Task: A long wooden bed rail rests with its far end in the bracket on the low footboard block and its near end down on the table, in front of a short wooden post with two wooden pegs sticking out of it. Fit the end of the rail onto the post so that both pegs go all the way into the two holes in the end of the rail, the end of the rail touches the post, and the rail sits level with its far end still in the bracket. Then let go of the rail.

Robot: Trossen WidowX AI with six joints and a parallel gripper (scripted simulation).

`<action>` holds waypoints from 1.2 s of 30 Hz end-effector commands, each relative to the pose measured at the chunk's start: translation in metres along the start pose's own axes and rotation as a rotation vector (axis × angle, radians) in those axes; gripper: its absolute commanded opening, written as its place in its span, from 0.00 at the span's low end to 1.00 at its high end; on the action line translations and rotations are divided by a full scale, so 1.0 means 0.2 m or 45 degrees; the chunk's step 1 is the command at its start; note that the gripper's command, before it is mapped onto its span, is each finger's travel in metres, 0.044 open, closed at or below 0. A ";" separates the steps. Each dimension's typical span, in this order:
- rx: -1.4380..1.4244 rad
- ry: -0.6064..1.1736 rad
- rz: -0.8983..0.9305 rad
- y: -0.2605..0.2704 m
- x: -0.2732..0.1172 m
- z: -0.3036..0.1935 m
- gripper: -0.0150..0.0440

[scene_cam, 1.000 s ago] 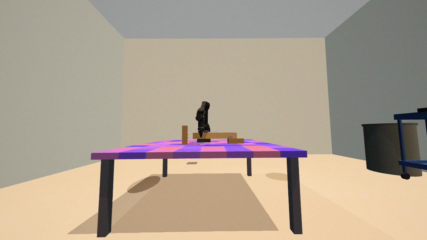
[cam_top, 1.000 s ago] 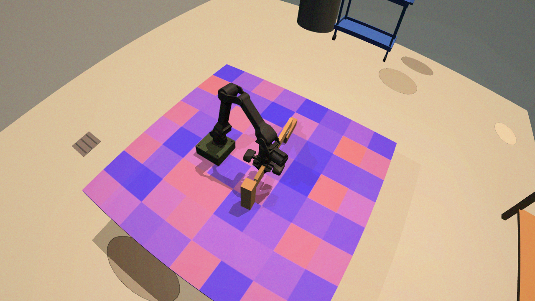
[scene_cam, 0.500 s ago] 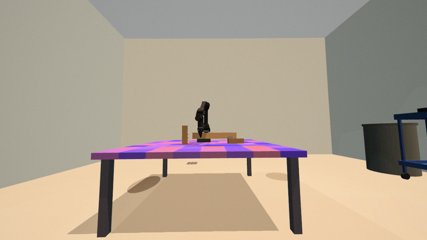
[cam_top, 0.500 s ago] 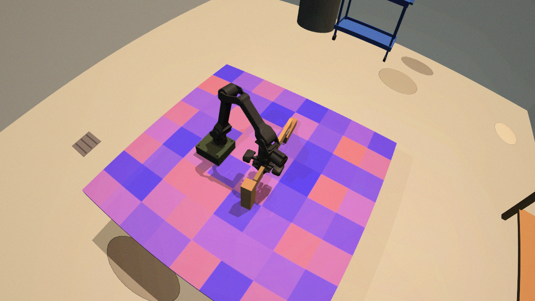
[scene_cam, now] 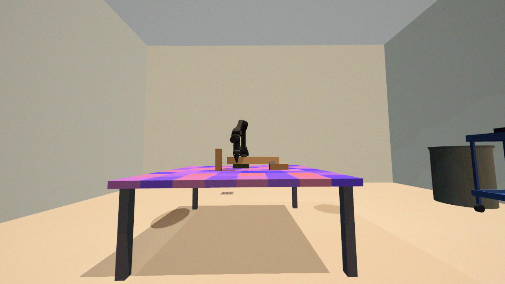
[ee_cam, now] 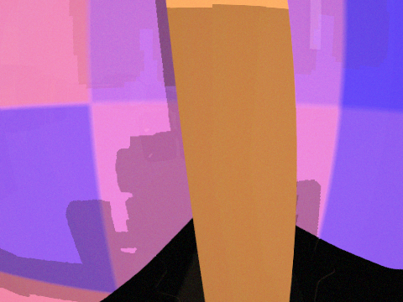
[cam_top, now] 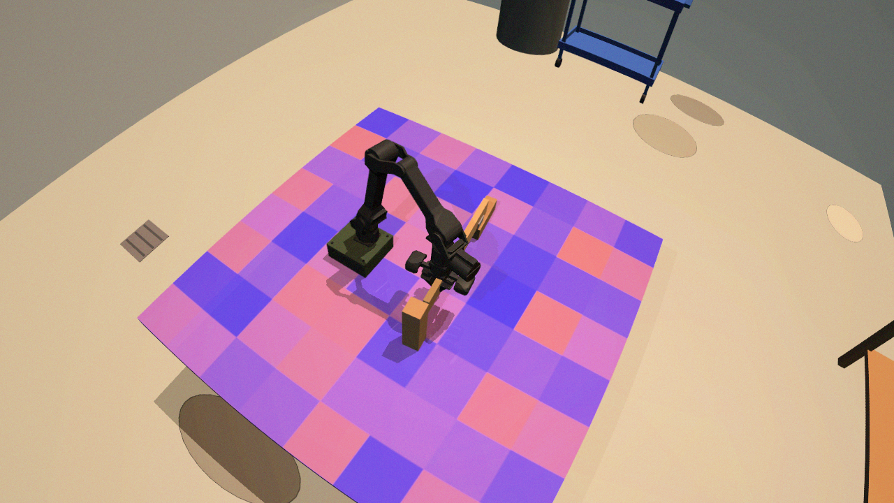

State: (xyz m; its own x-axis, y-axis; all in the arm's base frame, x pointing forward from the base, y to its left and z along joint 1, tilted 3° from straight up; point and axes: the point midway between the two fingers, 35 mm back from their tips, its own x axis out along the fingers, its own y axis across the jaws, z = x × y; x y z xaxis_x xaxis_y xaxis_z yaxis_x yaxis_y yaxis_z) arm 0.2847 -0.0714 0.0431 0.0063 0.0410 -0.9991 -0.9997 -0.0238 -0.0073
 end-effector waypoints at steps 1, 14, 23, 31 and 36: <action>-0.004 0.005 -0.016 -0.02 -0.02 -0.01 0.25; -0.005 0.005 -0.016 -0.02 -0.01 -0.03 0.25; -0.005 0.005 -0.016 -0.02 -0.01 -0.05 0.25; -0.005 0.006 -0.016 -0.02 -0.01 -0.06 0.25; -0.005 0.006 -0.016 -0.02 -0.01 -0.07 0.25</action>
State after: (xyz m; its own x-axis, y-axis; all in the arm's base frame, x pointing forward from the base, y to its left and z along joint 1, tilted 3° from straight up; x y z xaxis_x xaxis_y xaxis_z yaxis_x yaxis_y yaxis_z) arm 0.2867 -0.0818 0.0424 0.0082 0.0417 -0.9991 -0.9996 -0.0255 -0.0093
